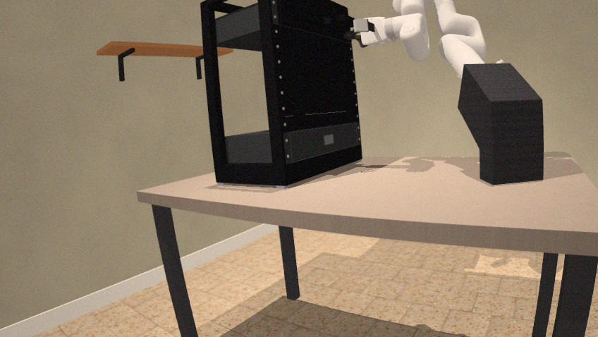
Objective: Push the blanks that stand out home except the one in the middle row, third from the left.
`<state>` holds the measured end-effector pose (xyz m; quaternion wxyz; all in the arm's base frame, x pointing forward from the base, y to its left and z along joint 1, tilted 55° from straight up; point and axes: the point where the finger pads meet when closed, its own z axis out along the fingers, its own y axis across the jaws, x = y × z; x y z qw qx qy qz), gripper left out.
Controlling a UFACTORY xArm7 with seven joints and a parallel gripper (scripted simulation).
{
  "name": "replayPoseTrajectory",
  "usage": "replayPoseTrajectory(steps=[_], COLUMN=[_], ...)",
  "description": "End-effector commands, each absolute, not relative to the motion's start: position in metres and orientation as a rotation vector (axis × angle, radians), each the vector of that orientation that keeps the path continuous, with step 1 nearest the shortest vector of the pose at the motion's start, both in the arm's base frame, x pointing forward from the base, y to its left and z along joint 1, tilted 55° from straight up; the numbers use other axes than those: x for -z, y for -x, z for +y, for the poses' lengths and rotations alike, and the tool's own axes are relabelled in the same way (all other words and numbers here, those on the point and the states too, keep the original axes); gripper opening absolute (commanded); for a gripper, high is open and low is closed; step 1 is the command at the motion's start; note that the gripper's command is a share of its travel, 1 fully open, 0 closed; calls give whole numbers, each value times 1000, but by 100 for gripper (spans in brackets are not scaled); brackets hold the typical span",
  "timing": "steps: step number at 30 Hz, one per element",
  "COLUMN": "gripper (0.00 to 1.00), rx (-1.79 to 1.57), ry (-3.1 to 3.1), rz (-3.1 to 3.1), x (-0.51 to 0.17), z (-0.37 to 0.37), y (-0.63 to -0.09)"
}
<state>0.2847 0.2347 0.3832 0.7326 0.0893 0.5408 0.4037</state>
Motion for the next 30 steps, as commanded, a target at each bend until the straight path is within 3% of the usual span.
replayPoseTrajectory(steps=[1, 16, 30], gripper=[0, 0, 0], rx=[-892, -892, -892], ry=[-199, -199, -199], rz=[1188, 1188, 1188], x=[-385, -384, -361], z=[236, 236, 219], y=[-286, -284, -236])
